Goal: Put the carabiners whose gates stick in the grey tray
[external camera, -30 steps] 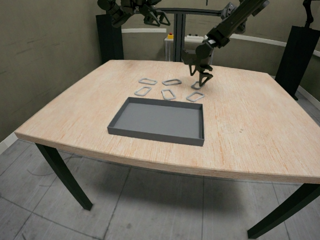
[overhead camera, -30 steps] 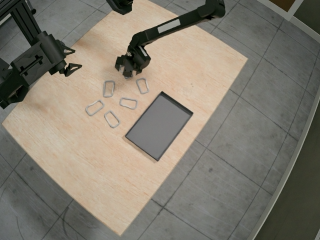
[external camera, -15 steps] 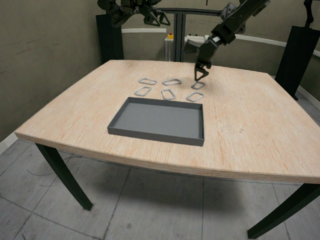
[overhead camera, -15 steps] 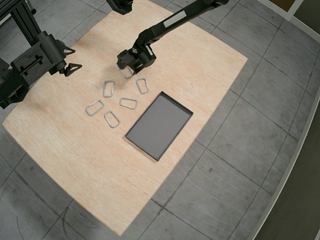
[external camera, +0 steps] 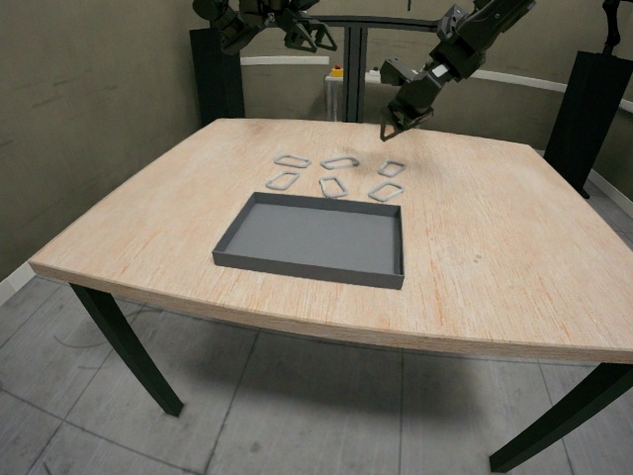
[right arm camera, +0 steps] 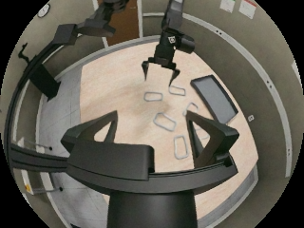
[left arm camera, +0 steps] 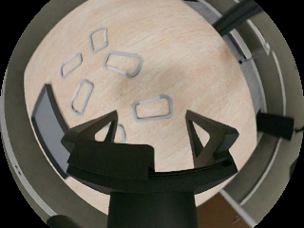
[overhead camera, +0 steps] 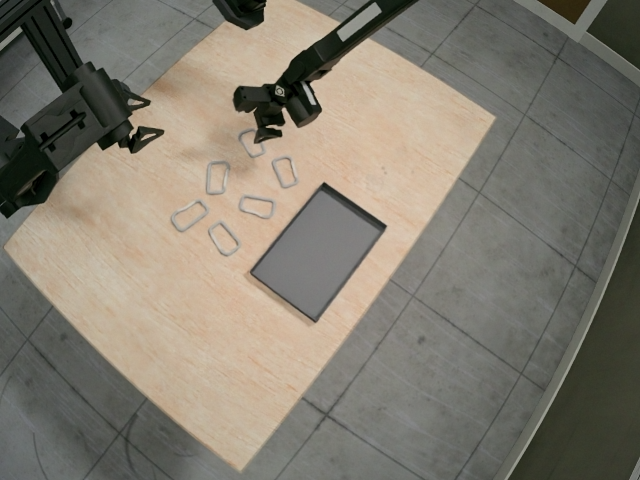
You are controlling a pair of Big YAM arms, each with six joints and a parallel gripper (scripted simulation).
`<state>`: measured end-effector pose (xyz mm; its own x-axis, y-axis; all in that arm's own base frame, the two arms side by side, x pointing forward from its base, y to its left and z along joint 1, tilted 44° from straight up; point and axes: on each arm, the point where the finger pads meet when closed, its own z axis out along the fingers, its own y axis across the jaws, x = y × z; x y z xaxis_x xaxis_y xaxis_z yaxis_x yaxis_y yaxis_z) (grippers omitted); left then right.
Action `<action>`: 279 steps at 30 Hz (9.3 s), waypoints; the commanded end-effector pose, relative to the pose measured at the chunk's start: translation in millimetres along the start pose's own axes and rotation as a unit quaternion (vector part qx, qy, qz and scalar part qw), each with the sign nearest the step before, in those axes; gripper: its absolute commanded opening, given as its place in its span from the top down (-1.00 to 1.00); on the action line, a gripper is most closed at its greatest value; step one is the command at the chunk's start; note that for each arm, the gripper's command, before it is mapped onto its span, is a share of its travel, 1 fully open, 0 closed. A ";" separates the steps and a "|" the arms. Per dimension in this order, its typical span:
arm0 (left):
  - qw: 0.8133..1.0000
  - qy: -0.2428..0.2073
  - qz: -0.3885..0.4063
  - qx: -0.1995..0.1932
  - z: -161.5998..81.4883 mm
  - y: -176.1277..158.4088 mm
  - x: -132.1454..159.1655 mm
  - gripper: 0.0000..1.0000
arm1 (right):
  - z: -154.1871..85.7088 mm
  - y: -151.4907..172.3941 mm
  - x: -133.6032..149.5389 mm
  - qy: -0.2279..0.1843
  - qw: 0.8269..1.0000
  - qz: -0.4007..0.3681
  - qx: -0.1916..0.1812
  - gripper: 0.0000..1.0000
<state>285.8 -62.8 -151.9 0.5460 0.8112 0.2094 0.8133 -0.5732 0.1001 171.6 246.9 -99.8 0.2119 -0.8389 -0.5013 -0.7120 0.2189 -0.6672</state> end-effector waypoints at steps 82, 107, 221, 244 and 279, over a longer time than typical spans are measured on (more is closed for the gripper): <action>0.650 0.144 -0.710 -0.228 23.5 107.8 89.8 -0.57 | 1.3 -4.9 -0.5 -0.001 1.000 0.008 0.008 -1.00; 0.656 0.142 -0.705 -0.229 41.1 110.9 97.1 -0.57 | 1.3 -4.9 -0.5 -0.001 1.000 0.008 0.008 -1.00; 0.761 0.180 -0.591 -0.199 120.0 74.9 -61.0 -0.67 | -41.6 -73.5 -71.7 0.209 0.975 -0.045 -0.052 -1.00; 0.769 0.177 -0.580 -0.200 134.4 79.4 -54.6 -0.67 | -41.6 -73.5 -71.7 0.209 0.975 -0.045 -0.052 -1.00; 0.791 0.146 -0.553 -0.216 121.1 101.0 -71.2 -1.00 | -41.6 -73.5 -71.7 0.209 0.975 -0.045 -0.052 -1.00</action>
<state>346.4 -137.0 -288.3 -0.6414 0.7672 0.0010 0.5563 0.4641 0.6893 179.3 259.7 1.9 0.0007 -0.9907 -0.1363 -0.7747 0.0857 -0.6265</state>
